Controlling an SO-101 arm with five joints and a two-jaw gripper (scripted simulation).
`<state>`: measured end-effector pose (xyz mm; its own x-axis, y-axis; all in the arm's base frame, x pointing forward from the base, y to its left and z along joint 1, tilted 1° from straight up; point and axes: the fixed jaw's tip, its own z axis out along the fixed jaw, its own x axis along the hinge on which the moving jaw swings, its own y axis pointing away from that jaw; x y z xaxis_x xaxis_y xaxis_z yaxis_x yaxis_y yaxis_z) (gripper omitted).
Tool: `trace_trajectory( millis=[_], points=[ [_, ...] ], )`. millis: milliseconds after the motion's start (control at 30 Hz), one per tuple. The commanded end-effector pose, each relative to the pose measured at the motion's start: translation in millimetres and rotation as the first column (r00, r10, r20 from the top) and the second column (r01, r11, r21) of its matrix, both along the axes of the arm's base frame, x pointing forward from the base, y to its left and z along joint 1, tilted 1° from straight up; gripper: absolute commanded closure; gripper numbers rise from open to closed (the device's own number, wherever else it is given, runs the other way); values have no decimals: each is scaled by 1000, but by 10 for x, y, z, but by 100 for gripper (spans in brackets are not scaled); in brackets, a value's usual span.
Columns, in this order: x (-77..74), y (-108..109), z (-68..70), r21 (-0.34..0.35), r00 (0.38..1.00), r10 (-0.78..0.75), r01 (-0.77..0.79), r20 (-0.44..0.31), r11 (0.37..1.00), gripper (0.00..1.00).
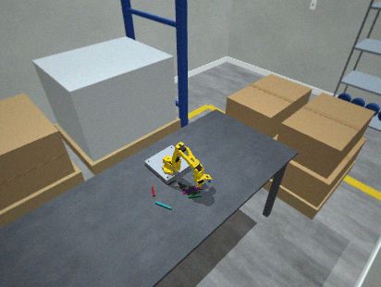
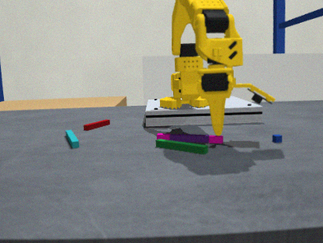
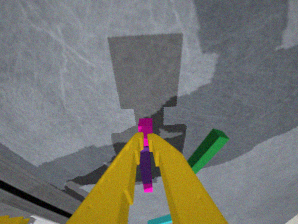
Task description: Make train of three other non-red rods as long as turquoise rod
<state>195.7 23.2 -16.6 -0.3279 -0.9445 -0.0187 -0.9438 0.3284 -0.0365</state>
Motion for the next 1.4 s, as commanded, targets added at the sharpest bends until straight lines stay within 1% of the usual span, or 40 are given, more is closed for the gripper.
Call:
trace_trajectory(
  millis=[0, 200, 267, 400, 533, 1367],
  points=[
    [-139, -33, -50, -10, 996, -10, 9, -85, 1000, 100],
    [-117, -35, 83, -10, 996, -10, 9, -85, 1000, 100],
    [-117, -35, 83, -10, 996, -10, 9, -85, 1000, 100],
    [-110, -37, 156, -10, 996, -10, 9, -85, 1000, 100],
    [-108, -38, 194, -10, 996, -10, 9, -85, 1000, 100],
    [-107, -38, 202, -10, 996, -9, 8, -85, 1000, 100]
  ],
)
